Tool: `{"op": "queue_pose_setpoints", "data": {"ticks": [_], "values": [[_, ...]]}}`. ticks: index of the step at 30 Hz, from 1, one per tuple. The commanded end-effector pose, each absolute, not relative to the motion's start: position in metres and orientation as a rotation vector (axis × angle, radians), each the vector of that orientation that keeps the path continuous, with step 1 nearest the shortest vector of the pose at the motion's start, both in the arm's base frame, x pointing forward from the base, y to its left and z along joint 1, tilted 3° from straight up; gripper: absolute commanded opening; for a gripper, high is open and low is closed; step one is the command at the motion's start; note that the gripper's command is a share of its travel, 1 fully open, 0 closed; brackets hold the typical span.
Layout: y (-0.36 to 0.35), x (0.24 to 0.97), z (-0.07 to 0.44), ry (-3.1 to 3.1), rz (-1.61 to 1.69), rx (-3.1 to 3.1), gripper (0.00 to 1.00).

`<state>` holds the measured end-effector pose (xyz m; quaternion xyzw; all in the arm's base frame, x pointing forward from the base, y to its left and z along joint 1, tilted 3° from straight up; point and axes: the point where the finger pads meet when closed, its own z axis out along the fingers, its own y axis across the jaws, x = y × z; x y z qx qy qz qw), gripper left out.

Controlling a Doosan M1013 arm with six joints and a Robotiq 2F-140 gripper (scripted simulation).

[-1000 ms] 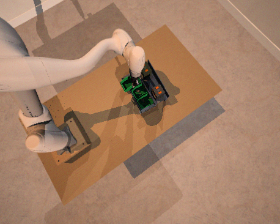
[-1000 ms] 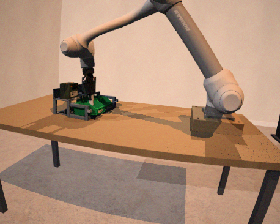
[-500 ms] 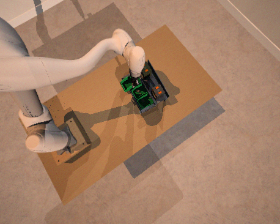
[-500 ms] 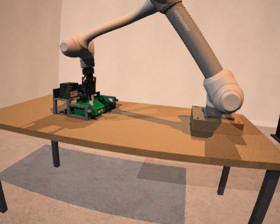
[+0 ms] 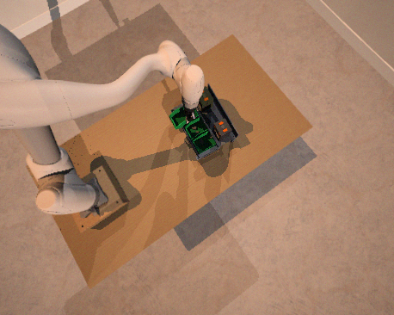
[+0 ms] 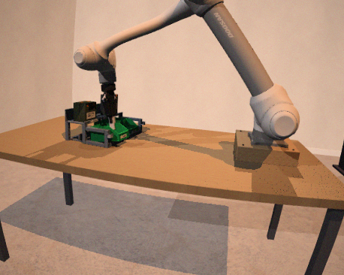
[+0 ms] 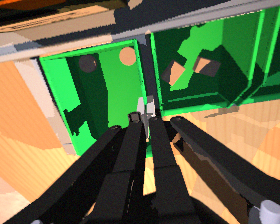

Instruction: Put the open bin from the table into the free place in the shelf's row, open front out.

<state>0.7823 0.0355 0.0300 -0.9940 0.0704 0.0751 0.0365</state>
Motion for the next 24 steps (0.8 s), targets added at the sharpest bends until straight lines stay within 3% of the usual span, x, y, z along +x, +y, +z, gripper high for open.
{"op": "queue_pose_setpoints", "data": {"ticks": [1,24], "values": [[0.0355,0.7823,0.0302,0.216,0.228,-3.052,0.00],[0.0358,0.7809,0.0282,0.218,0.184,-3.057,0.00]]}}
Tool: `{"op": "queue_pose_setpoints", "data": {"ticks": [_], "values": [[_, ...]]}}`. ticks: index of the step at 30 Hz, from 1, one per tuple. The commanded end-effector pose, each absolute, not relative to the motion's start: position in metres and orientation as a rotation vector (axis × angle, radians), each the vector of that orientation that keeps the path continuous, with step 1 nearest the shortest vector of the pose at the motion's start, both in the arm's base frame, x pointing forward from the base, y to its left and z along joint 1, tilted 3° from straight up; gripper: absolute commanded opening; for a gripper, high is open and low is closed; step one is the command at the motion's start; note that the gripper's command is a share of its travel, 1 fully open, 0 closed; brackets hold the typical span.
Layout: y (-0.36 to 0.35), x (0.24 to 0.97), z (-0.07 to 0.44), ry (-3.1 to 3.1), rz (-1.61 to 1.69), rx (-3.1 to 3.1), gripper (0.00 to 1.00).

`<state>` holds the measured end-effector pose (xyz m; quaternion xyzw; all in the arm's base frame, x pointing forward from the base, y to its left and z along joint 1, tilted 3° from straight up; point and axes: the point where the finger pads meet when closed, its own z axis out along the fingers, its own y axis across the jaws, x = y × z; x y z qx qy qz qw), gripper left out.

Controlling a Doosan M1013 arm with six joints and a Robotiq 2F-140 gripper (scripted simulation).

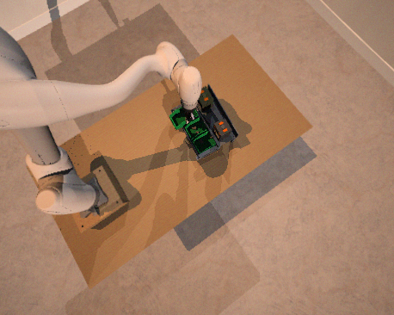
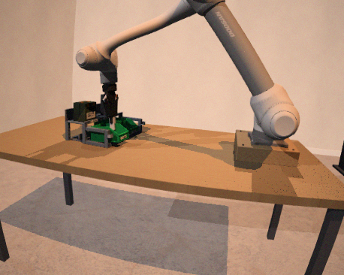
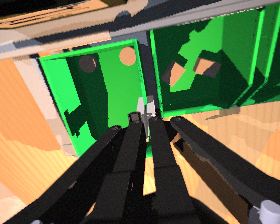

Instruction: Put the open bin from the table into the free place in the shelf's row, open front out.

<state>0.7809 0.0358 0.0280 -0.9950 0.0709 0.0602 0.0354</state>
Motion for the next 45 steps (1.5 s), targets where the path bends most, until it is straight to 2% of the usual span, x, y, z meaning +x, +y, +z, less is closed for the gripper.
{"op": "queue_pose_setpoints", "data": {"ticks": [1,39,40,45], "values": [[0.0358,0.7809,0.0282,0.218,0.183,-3.057,0.00],[0.0358,0.7809,0.0282,0.218,0.183,-3.057,0.00],[0.0358,0.7809,0.0282,0.218,0.183,-3.057,0.06],[0.0358,0.7809,0.0282,0.218,0.183,-3.057,0.06]]}}
